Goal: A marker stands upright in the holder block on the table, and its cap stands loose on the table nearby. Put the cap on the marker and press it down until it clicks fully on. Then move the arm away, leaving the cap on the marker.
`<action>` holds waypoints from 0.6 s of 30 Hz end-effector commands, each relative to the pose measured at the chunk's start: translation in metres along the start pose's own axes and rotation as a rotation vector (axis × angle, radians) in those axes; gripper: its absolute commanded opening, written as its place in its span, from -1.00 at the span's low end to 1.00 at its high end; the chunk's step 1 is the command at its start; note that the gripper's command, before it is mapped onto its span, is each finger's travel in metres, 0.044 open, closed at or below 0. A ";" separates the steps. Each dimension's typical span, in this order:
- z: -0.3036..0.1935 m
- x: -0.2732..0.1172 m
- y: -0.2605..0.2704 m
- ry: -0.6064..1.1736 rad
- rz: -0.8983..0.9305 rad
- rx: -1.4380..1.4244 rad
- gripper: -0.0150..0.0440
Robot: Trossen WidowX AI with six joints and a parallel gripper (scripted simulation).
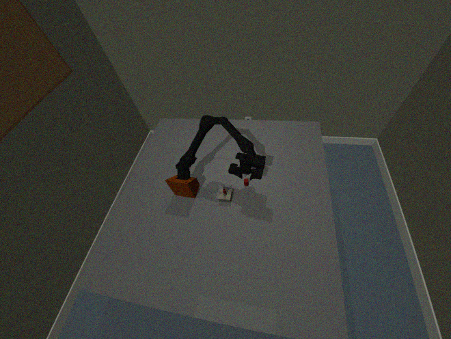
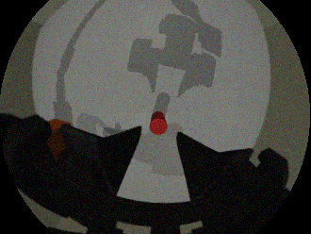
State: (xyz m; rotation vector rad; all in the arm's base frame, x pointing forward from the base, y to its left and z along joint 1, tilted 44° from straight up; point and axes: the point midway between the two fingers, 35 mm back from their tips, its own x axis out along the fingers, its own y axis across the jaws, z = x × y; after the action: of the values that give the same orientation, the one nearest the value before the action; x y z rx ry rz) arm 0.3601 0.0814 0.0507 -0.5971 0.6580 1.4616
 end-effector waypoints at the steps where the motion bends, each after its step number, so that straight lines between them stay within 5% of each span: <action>1: 0.000 0.006 0.000 -0.004 -0.001 0.007 0.32; 18: 0.000 0.033 0.000 -0.004 -0.001 0.007 0.32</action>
State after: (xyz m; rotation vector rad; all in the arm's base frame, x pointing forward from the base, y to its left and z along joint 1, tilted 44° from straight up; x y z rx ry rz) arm 0.3612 0.1008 0.0311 -0.5991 0.6545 1.4583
